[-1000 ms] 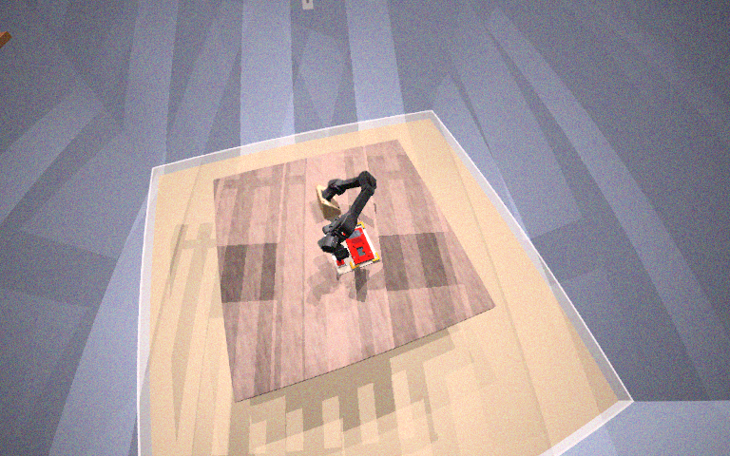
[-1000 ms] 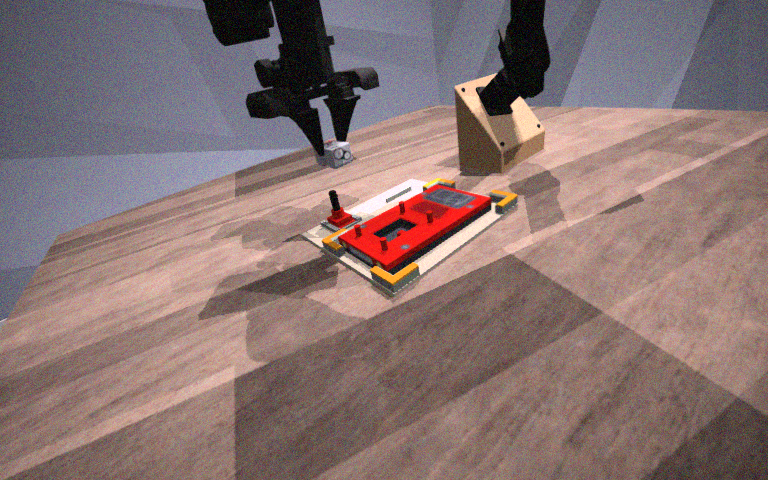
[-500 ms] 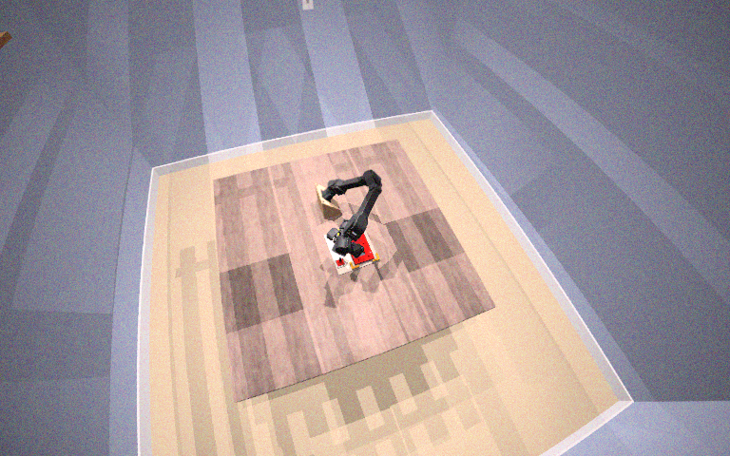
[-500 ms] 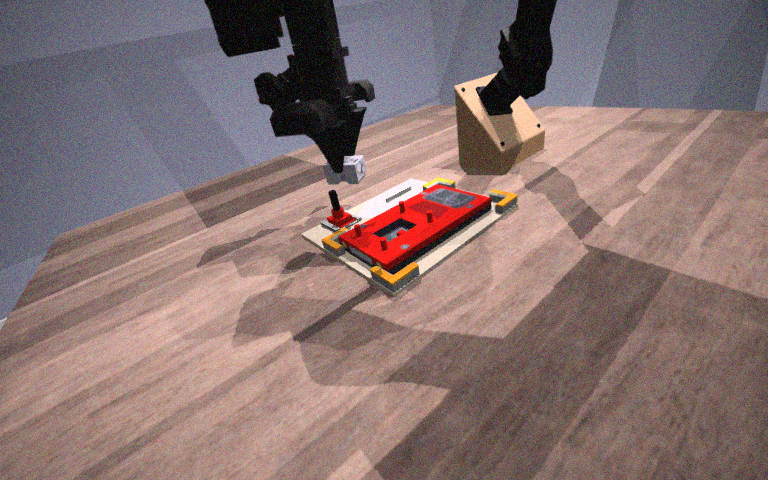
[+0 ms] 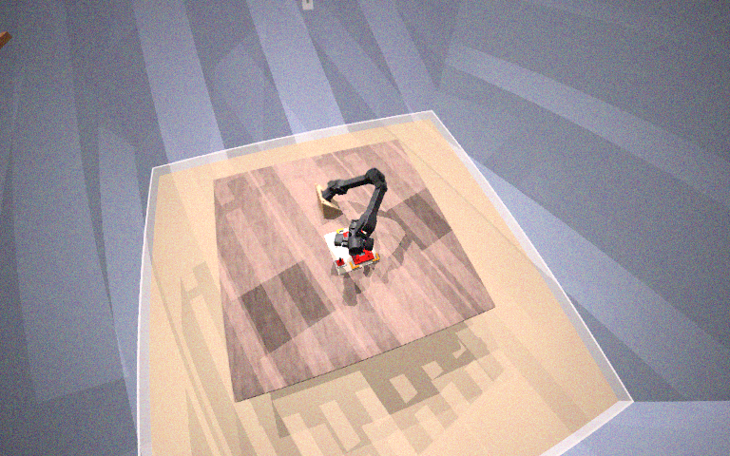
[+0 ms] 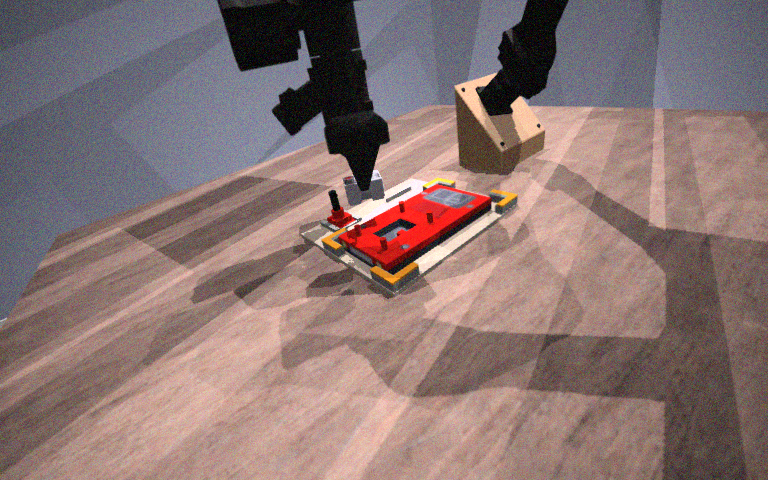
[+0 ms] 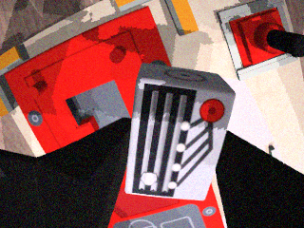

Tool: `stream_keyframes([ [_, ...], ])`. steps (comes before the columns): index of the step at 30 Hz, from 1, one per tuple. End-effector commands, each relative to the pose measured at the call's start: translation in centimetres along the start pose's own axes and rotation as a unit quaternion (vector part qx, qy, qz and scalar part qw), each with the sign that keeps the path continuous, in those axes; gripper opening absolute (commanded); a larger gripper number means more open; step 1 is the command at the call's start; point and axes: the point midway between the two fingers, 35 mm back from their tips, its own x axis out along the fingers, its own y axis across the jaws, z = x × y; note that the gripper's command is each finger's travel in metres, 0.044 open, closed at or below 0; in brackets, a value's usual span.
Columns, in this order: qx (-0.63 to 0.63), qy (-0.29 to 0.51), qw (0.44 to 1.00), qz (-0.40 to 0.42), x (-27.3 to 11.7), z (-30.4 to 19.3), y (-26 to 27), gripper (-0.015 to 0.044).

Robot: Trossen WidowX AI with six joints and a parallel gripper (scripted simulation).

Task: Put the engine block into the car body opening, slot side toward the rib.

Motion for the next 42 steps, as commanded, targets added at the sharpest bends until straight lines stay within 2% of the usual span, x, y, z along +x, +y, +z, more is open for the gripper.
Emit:
stream_keyframes([
  [1, -0.064, 0.003, 0.998, 0.005, 0.4, -0.7, 1.1, 0.0000],
  [14, -0.243, 0.008, 0.970, 0.015, 1.6, -2.6, 3.8, 0.0000],
  [20, -0.268, 0.007, 0.963, 0.016, 1.6, -2.6, 3.8, 0.0157],
  [35, -0.266, 0.007, 0.964, 0.016, 1.6, -2.6, 3.8, 0.0160],
  [42, -0.207, 0.008, 0.978, 0.015, 1.6, -2.7, 3.9, 0.0160],
])
